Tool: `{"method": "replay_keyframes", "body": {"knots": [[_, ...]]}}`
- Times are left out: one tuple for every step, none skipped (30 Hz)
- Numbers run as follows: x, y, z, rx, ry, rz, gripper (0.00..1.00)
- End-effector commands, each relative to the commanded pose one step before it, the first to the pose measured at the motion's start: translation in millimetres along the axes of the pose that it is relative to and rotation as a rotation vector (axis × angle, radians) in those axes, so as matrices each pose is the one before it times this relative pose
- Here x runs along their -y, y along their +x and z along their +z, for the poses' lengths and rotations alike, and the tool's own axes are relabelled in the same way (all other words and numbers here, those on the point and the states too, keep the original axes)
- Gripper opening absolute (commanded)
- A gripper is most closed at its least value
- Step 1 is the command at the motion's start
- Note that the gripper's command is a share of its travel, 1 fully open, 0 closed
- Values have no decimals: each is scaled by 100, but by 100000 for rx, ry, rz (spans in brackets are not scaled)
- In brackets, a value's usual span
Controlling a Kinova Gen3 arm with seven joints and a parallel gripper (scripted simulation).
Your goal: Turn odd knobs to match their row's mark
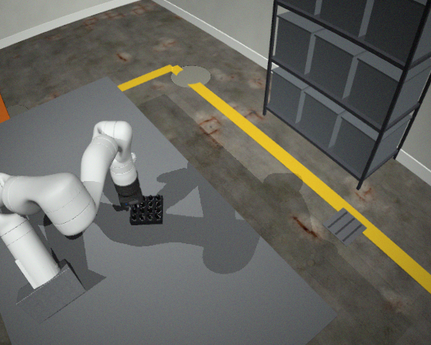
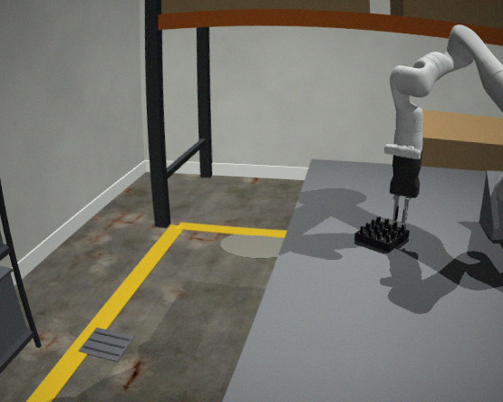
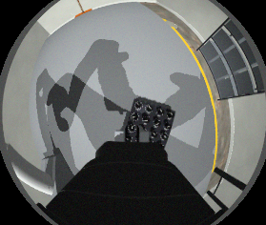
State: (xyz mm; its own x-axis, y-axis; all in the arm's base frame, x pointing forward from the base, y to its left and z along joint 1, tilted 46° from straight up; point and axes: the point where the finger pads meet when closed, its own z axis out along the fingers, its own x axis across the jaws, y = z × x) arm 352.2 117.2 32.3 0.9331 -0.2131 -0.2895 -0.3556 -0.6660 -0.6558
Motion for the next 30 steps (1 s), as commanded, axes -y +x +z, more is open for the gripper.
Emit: {"method": "replay_keyframes", "body": {"knots": [[56,-87,335,273,69,-139,46],[0,1,114,0,0,-1,46],[0,1,109,0,0,0,46],[0,1,103,0,0,0,46],[0,1,98,0,0,0,46],[0,1,91,0,0,0,46],[0,0,85,0,0,-1,46],[0,1,78,0,0,0,46],[0,1,72,0,0,0,46],[0,1,65,0,0,0,46],[0,1,58,0,0,0,46],[0,0,0,0,0,0,46],[0,0,0,0,0,0,46],[0,0,51,0,0,0,46],[0,0,44,0,0,0,46],[0,0,38,0,0,0,46],[0,0,31,0,0,0,46],[0,0,25,0,0,0,46],[0,0,20,0,0,0,46],[0,0,15,0,0,0,46],[0,0,10,0,0,0,46],[0,0,6,0,0,0,46],[0,0,3,0,0,0,46],[0,0,1,0,0,0,46],[0,0,0,0,0,0,46],[0,0,0,0,0,0,46],[0,0,0,0,0,0,46],[0,0,0,0,0,0,46],[0,0,0,0,0,0,46],[0,0,0,0,0,0,46]]}}
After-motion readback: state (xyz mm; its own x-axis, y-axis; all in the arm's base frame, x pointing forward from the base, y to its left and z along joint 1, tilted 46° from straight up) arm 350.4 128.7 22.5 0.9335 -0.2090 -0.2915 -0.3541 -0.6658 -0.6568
